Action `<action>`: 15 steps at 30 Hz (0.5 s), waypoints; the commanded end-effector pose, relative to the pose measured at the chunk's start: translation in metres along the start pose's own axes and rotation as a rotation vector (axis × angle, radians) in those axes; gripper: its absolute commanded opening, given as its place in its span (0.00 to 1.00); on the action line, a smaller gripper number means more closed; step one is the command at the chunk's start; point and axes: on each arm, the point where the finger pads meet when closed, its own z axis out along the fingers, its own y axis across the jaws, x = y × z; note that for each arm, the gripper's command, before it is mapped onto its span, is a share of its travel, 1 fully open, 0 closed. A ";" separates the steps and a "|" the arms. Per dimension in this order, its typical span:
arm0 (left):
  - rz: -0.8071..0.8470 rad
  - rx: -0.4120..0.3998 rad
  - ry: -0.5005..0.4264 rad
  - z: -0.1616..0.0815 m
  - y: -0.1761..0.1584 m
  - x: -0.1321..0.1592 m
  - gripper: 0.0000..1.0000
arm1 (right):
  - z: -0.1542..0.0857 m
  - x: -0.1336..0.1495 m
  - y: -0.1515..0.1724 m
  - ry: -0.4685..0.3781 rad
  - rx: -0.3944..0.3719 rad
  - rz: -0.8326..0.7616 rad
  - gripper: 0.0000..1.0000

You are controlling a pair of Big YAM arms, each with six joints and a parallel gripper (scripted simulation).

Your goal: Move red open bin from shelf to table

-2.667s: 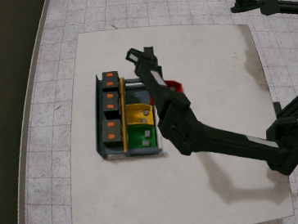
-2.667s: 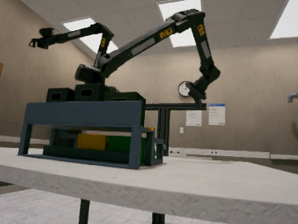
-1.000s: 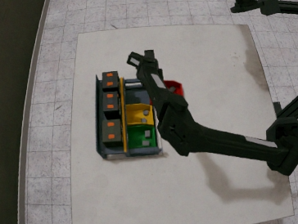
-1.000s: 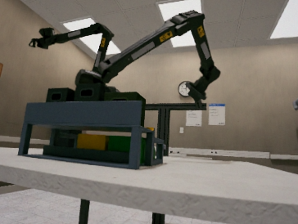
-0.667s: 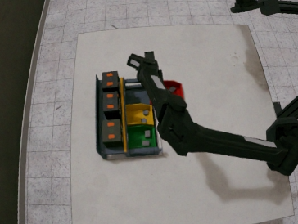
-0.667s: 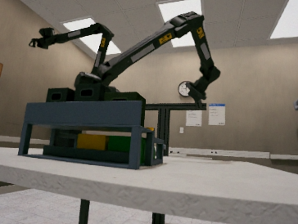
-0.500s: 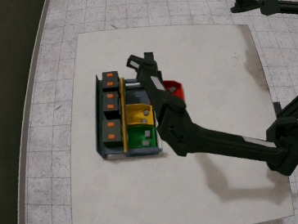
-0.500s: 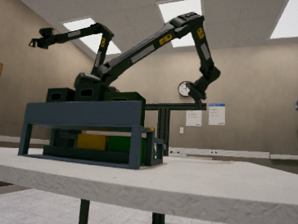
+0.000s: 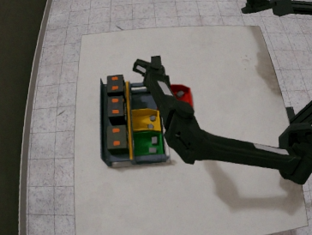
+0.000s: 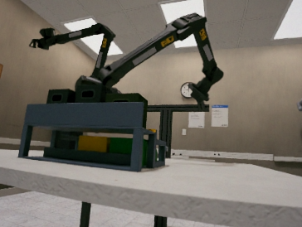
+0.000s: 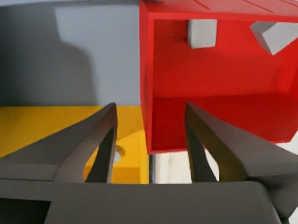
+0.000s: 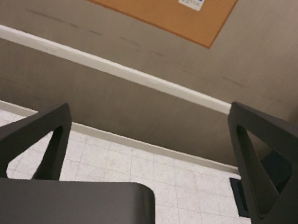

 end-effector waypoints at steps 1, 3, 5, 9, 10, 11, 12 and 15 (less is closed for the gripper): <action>-0.003 -0.015 -0.005 0.003 0.009 -0.005 0.43 | -0.006 -0.039 -0.002 -0.056 0.005 -0.019 1.00; -0.001 -0.012 -0.003 0.003 0.008 -0.005 0.43 | -0.006 -0.039 -0.002 -0.056 0.005 -0.019 1.00; -0.001 -0.012 -0.003 0.003 0.008 -0.004 0.43 | -0.006 -0.039 -0.002 -0.056 0.005 -0.019 1.00; -0.002 -0.013 -0.002 0.004 0.009 -0.004 0.43 | -0.006 -0.039 -0.002 -0.056 0.005 -0.019 1.00; -0.002 -0.012 -0.001 0.005 0.009 -0.004 0.43 | -0.006 -0.039 -0.002 -0.056 0.005 -0.019 1.00; -0.002 -0.012 -0.001 0.005 0.009 -0.004 0.43 | -0.006 -0.039 -0.002 -0.056 0.005 -0.019 1.00; -0.002 -0.012 -0.001 0.005 0.009 -0.004 0.43 | -0.006 -0.039 -0.002 -0.056 0.005 -0.019 1.00; -0.008 -0.017 -0.003 0.002 0.014 -0.002 0.43 | -0.006 -0.039 -0.002 -0.056 0.005 -0.019 1.00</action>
